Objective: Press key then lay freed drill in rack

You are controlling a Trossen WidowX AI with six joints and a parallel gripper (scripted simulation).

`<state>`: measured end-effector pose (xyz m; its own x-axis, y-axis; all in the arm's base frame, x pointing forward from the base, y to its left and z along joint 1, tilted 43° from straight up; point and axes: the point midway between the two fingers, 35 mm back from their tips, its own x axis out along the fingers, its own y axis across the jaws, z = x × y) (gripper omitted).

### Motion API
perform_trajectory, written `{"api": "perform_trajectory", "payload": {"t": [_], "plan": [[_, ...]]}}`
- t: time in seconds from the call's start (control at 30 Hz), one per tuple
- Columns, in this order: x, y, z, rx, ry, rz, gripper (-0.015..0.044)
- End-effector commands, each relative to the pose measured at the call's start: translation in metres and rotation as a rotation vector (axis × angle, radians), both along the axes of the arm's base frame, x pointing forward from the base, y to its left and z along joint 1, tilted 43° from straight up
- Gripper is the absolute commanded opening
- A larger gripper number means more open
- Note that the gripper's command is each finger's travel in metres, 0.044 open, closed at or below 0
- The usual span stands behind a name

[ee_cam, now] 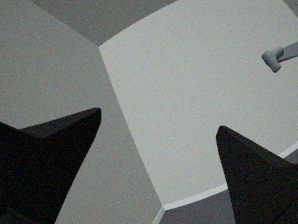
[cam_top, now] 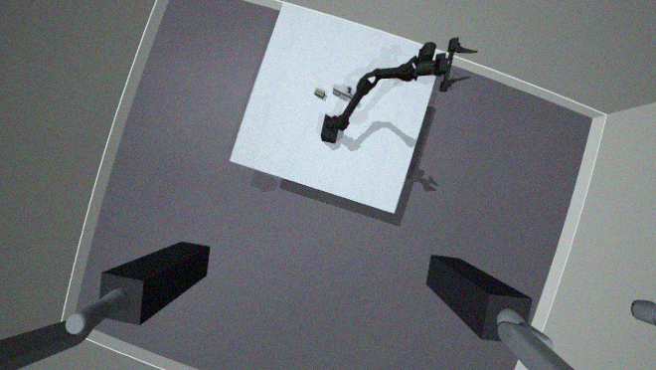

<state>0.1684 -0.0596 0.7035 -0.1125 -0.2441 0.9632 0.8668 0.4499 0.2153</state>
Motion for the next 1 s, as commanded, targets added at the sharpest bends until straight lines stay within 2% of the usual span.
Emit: {"api": "perform_trajectory", "payload": {"t": [0.0, 0.27, 0.47, 0.57, 0.67, 0.97], "plan": [[0.000, 0.000, 0.000, 0.000, 0.000, 0.000, 0.0374], [-0.003, 0.000, 0.000, -0.002, -0.006, -0.009, 0.0164], [-0.098, 0.006, 0.007, -0.085, -0.187, -0.298, 0.0006], [-0.135, 0.018, 0.005, -0.124, -0.263, -0.423, 0.0000], [-0.150, 0.026, 0.004, -0.160, -0.283, -0.571, 0.0000], [-0.238, 0.113, -0.025, -0.318, -0.543, -0.985, 0.0000]]}}
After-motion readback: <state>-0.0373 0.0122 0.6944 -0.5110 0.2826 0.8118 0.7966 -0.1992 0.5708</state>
